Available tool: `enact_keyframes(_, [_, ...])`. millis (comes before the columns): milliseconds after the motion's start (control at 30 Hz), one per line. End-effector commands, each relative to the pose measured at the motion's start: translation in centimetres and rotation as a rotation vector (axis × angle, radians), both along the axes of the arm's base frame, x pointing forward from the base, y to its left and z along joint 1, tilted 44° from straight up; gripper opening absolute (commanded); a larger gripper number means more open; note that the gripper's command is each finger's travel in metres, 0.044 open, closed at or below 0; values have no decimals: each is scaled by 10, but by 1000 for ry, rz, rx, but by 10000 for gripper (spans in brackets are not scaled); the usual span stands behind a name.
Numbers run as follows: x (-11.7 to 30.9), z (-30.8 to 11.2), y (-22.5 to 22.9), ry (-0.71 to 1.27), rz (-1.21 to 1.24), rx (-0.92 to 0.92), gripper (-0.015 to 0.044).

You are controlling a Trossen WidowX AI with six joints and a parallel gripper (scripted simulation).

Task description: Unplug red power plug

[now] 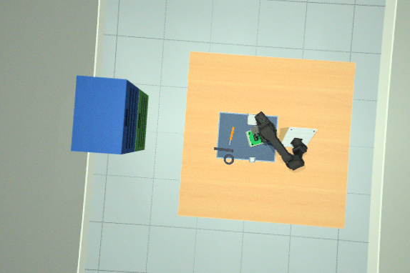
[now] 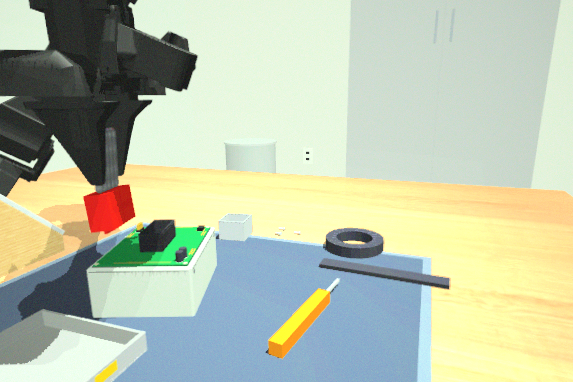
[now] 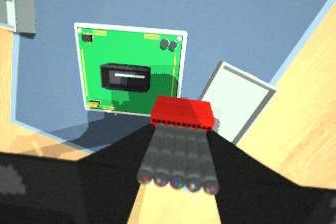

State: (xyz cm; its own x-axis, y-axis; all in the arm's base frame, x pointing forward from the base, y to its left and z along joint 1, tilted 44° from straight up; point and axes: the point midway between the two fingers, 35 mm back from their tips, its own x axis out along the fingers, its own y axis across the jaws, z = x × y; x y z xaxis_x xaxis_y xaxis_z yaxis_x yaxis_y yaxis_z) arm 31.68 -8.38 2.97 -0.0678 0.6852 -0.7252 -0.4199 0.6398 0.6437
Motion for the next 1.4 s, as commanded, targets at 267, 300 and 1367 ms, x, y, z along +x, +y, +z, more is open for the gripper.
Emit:
enact_keyframes(267, [3,-26,-28,-6,1,-7,0])
enact_keyframes(300, [3,-28,-30,-6,1,-7,0])
enact_keyframes(1367, [3,-78,-33,-7,1,-8,0])
